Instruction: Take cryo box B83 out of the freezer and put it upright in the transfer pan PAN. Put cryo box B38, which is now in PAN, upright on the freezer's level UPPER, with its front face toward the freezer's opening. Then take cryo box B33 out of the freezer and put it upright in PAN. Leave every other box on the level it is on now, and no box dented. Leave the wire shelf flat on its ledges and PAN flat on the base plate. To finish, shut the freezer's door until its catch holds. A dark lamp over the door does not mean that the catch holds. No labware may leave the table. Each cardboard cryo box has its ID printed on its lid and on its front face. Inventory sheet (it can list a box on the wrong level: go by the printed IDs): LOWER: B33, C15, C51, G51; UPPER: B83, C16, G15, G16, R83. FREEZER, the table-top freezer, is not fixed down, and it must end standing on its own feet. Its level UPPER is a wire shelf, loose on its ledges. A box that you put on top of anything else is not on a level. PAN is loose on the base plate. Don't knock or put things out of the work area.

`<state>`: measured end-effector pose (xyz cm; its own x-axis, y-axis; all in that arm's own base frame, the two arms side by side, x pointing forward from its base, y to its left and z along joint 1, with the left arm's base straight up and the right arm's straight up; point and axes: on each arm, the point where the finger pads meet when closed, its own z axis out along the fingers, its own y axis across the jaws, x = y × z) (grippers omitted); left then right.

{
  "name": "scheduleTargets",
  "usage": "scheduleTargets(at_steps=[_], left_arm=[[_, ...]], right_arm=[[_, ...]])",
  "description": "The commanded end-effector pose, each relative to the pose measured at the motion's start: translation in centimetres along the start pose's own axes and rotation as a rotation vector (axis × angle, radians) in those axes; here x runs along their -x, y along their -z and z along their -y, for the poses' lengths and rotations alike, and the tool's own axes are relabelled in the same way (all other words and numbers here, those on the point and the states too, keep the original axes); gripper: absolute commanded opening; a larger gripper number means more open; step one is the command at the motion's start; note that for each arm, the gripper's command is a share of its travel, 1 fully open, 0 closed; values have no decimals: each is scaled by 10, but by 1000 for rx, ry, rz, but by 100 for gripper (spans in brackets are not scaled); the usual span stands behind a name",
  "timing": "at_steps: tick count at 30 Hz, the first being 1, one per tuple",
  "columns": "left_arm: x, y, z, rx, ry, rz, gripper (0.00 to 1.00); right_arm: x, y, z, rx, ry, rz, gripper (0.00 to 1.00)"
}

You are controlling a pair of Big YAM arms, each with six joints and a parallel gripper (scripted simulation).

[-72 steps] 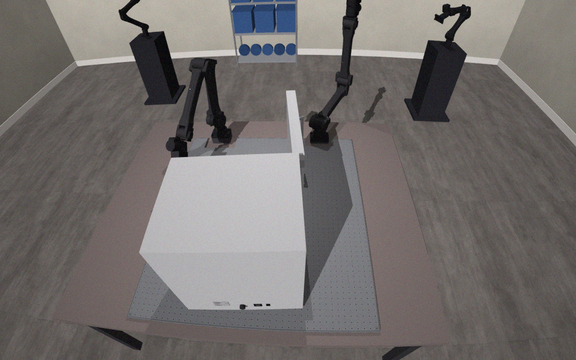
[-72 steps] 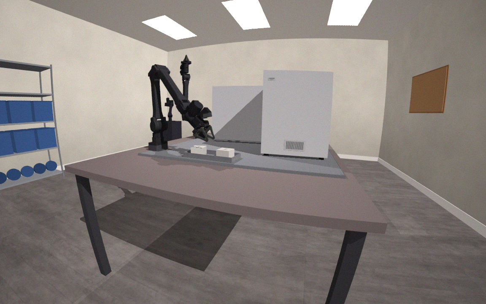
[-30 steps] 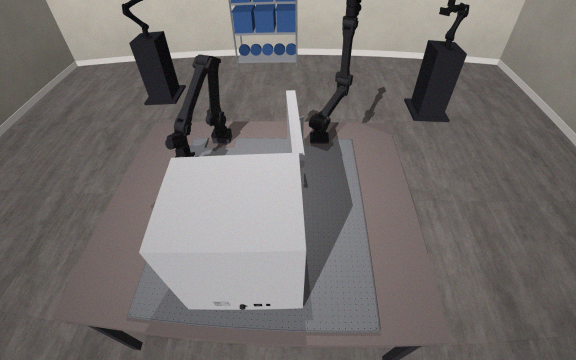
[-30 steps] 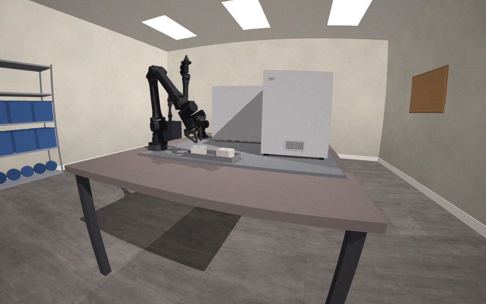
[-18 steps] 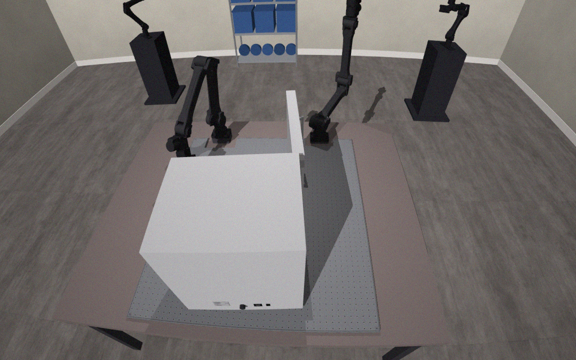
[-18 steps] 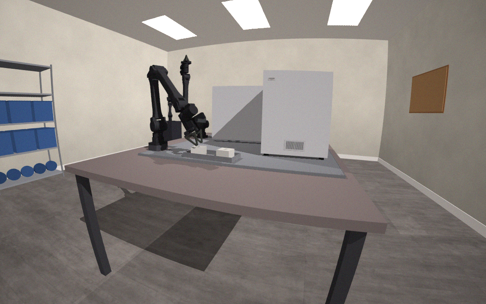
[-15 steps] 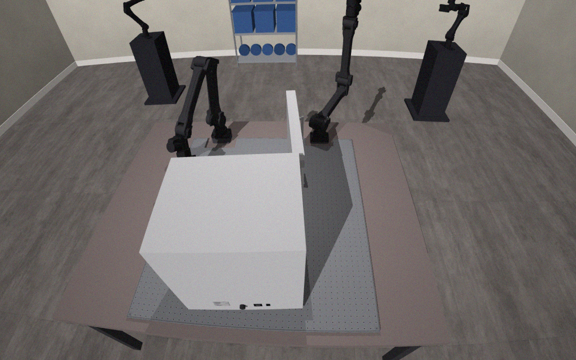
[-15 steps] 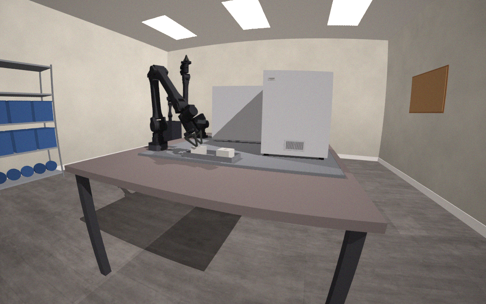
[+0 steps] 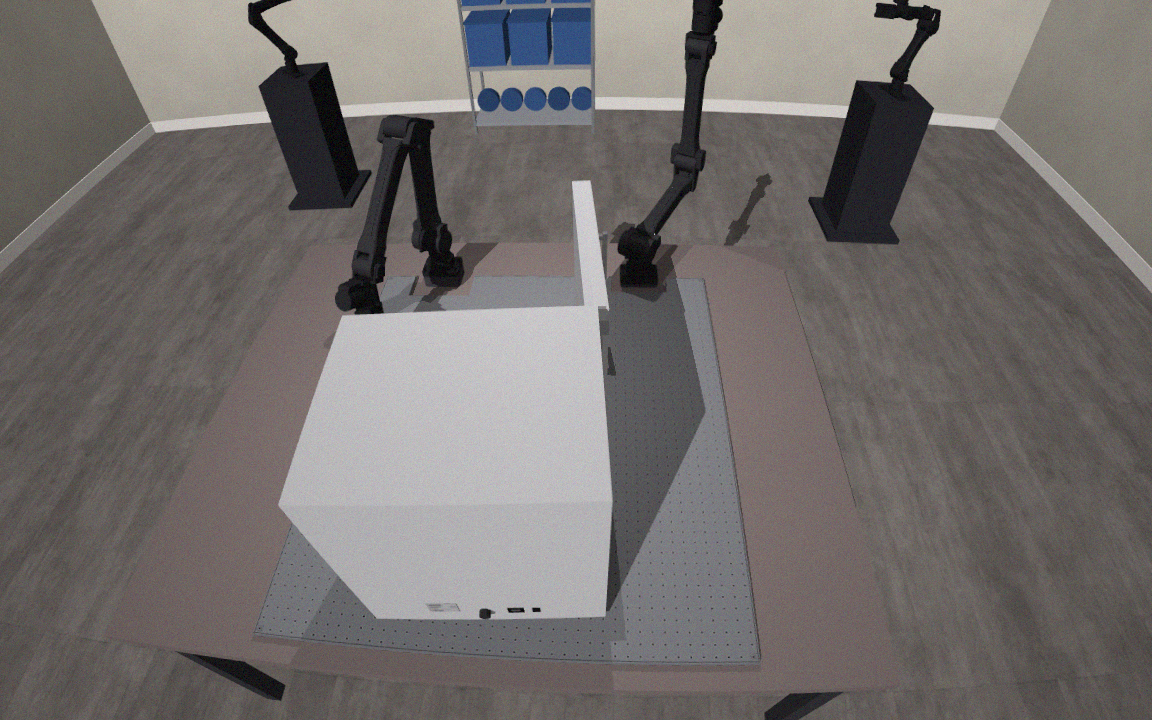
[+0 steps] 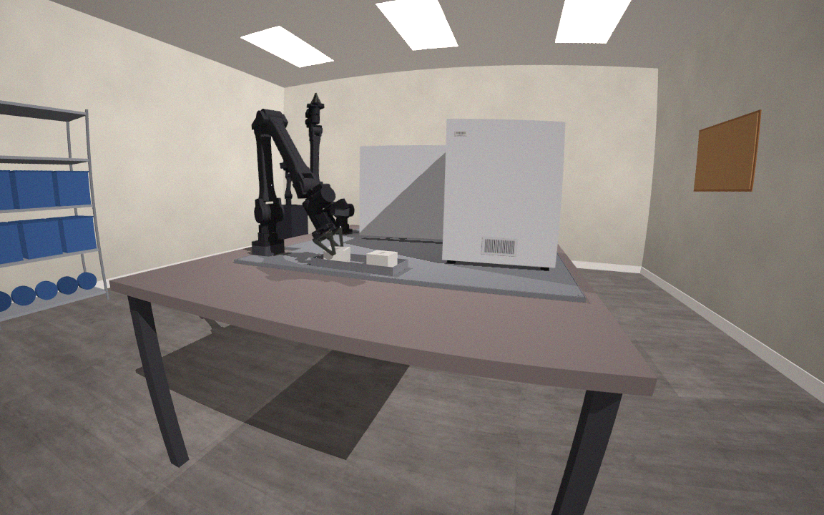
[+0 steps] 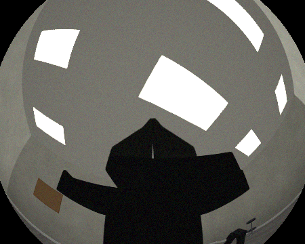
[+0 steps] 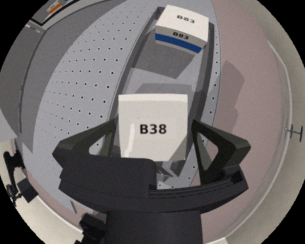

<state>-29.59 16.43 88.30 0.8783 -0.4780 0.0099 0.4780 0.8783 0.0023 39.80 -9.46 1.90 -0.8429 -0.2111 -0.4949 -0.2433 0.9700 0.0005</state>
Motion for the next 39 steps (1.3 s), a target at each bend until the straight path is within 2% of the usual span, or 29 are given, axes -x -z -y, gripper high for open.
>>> scheduleTargets(at_steps=[1, 7, 8, 12, 13, 15, 38, 39], left_arm=[[-13, -1, -1, 2, 13, -37, 0], [-13, -1, -1, 2, 13, -37, 0], [-13, -1, -1, 2, 13, -37, 0], [-13, -1, -1, 2, 13, -37, 0], [-13, -1, -1, 2, 13, -37, 0], [-13, -1, -1, 2, 13, -37, 0], [-13, -1, -1, 2, 13, -37, 0], [-13, -1, -1, 2, 13, -37, 0]], right_arm=[[-5, -8, 3, -1, 0, 8, 100], [-5, -14, 0, 3, -1, 8, 100], [21, 0, 10, -27, 16, 59, 100], [32, 6, 9, -21, 16, 55, 100], [32, 6, 9, -21, 16, 55, 77], [15, -1, 7, -14, 10, 30, 77], [15, -1, 7, -14, 10, 30, 77], [28, 3, 8, -13, 14, 41, 77]])
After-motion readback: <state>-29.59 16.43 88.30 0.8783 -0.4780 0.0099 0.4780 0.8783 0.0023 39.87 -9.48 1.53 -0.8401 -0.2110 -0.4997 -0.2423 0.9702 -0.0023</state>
